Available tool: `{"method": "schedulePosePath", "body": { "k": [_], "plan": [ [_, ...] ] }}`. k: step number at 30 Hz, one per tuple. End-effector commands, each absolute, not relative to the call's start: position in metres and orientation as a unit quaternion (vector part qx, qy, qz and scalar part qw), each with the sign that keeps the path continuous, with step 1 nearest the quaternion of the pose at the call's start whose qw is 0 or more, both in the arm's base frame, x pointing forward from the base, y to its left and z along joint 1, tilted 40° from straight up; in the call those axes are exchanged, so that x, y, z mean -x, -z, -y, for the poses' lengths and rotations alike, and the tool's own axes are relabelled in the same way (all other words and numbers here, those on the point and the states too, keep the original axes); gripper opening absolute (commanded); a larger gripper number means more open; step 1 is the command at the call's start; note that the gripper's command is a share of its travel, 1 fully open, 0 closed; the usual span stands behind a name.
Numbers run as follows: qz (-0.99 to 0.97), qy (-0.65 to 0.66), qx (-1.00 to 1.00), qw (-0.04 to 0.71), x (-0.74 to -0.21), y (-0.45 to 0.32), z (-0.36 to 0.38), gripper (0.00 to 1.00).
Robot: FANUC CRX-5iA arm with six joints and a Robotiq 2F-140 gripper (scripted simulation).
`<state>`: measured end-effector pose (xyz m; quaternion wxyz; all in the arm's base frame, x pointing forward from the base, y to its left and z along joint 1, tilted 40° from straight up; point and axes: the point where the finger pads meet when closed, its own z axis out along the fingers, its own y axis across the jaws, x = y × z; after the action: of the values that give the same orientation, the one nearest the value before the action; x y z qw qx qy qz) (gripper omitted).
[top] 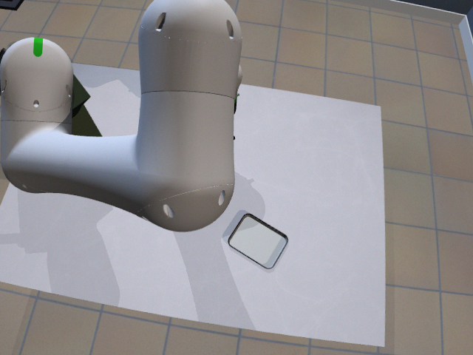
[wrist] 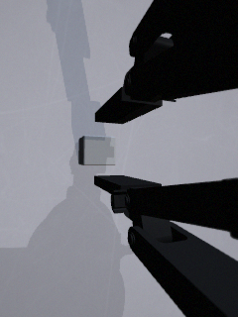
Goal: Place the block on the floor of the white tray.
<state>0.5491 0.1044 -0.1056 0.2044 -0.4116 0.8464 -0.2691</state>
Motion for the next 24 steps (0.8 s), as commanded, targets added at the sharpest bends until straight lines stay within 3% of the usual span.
{"method": "schedulePosePath", "body": {
  "k": [1,24],
  "plan": [
    [-0.846,0.269,0.412,0.205,-0.549,0.105,-0.105,0.39],
    [-0.846,0.269,0.412,0.205,-0.557,0.116,-0.101,0.39]
  ]
}}
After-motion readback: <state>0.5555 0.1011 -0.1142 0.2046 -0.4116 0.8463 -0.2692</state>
